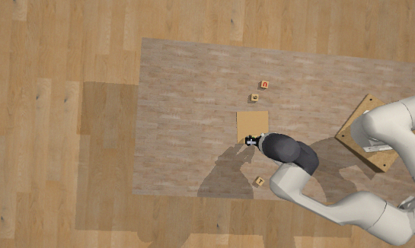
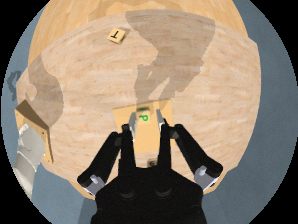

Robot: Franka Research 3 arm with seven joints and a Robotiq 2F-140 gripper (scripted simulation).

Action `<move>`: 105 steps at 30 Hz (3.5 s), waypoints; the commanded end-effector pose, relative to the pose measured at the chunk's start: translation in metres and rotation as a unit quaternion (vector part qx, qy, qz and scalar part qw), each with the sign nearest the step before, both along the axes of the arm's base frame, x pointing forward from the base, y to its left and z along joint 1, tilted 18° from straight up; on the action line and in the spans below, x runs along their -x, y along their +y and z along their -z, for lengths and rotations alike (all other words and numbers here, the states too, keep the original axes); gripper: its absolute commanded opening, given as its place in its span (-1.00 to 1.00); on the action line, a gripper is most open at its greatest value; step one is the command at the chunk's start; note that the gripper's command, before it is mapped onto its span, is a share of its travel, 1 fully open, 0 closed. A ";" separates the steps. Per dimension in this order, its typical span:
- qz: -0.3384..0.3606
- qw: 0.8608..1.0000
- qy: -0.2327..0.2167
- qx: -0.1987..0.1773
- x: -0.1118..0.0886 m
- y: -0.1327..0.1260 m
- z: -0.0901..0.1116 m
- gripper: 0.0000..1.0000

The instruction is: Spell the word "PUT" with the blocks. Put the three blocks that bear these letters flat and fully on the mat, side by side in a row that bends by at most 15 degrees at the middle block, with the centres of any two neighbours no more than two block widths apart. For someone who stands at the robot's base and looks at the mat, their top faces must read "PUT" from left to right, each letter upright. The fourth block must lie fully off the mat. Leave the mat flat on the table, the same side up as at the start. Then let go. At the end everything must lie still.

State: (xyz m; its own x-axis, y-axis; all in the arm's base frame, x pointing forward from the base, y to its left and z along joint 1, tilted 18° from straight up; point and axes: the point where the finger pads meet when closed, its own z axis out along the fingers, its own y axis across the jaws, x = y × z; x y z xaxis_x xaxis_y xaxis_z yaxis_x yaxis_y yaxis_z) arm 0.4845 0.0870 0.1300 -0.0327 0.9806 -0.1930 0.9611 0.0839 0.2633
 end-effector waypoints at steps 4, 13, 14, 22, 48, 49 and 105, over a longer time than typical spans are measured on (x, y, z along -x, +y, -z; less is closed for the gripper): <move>0.005 1.000 0.006 -0.001 0.013 0.005 -0.030 -0.44; 0.005 1.000 0.006 -0.001 0.020 0.010 -0.054 -0.44; 0.005 1.000 0.006 -0.001 0.020 0.010 -0.056 -0.44; 0.005 1.000 0.006 -0.001 0.021 0.011 -0.058 1.00; -0.046 0.999 0.008 0.014 0.021 0.009 -0.070 1.00; -0.066 0.998 0.009 0.019 0.021 0.008 -0.074 1.00; -0.425 0.893 0.040 0.142 0.027 -0.020 -0.149 1.00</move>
State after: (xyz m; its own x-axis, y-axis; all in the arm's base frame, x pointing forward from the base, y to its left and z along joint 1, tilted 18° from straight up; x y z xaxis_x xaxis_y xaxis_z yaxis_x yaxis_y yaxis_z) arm 0.4568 0.0725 0.2751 -0.6994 0.6097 -0.3731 0.6231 0.7758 0.0996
